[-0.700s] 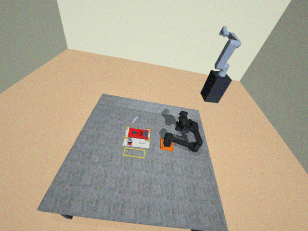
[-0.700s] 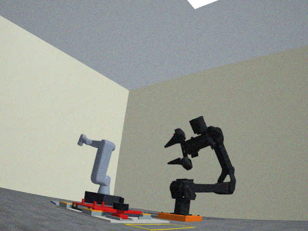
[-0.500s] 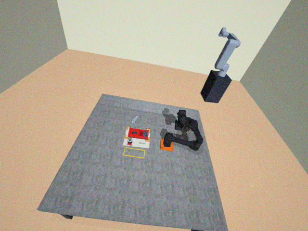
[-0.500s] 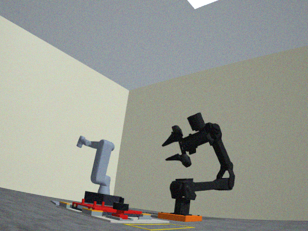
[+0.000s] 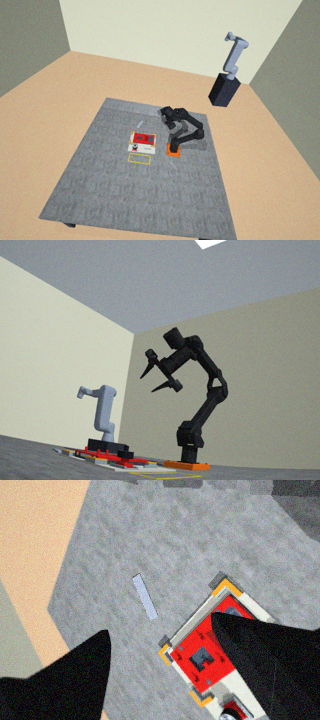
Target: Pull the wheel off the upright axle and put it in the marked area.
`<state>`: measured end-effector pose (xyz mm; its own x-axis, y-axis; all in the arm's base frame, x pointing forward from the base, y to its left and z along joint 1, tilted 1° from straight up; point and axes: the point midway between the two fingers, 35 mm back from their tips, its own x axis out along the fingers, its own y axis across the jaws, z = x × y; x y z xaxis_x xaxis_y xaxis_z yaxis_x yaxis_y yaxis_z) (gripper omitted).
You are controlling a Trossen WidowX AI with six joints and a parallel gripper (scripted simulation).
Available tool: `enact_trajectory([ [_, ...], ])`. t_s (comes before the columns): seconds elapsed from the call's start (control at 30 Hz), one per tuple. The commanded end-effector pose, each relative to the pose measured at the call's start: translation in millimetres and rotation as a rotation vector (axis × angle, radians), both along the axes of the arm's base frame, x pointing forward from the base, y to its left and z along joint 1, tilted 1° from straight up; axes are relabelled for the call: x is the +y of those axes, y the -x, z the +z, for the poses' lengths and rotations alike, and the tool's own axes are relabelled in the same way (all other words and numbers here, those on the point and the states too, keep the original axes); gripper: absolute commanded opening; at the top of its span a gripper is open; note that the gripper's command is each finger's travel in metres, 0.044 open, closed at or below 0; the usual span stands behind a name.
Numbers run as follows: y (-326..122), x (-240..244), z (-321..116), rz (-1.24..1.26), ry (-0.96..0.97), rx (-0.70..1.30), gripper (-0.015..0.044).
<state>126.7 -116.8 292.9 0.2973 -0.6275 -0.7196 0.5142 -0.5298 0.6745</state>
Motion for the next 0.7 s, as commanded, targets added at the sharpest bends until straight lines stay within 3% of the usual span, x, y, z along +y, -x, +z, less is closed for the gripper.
enact_trajectory([
  [0.0, -62, 11, -17, 0.179, -0.099, 0.121, 0.0300],
  [0.33, -172, 52, -77, 0.521, -0.294, 0.363, 0.0300],
  [0.67, -236, 102, -148, 0.722, -0.495, 0.525, 0.0300],
])
